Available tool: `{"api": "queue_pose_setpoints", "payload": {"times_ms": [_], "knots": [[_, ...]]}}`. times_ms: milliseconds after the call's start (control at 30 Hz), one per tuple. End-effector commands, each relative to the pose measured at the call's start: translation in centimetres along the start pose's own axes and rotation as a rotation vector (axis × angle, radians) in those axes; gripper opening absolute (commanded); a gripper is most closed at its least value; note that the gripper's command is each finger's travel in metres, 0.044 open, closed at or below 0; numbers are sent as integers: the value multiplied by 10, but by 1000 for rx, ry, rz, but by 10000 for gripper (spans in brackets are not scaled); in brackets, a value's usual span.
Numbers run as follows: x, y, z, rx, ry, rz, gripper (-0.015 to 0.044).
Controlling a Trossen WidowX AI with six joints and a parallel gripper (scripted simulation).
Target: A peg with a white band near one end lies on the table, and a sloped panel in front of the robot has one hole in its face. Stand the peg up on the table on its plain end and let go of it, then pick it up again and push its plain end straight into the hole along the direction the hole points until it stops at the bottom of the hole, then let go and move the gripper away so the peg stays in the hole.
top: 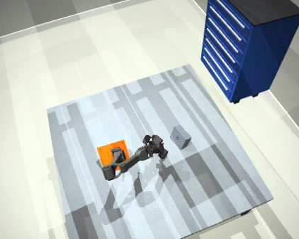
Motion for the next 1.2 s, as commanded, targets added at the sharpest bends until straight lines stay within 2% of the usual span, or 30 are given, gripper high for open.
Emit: {"api": "queue_pose_setpoints", "payload": {"times_ms": [0, 1167], "knots": [[0, -1, -1, -16, 23, -33, 0], [-6, -3, -8, -146, 214, -216, 0]]}}
Point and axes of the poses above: the point midway between the two fingers, 35 mm back from their tips, its own x axis out along the fingers, its own z axis across the jaws, y = z × x, the point moved 2 cm from there along -x, back along the fingers, and after that the axes turned 15 degrees about -x, right-handed, at the moved point
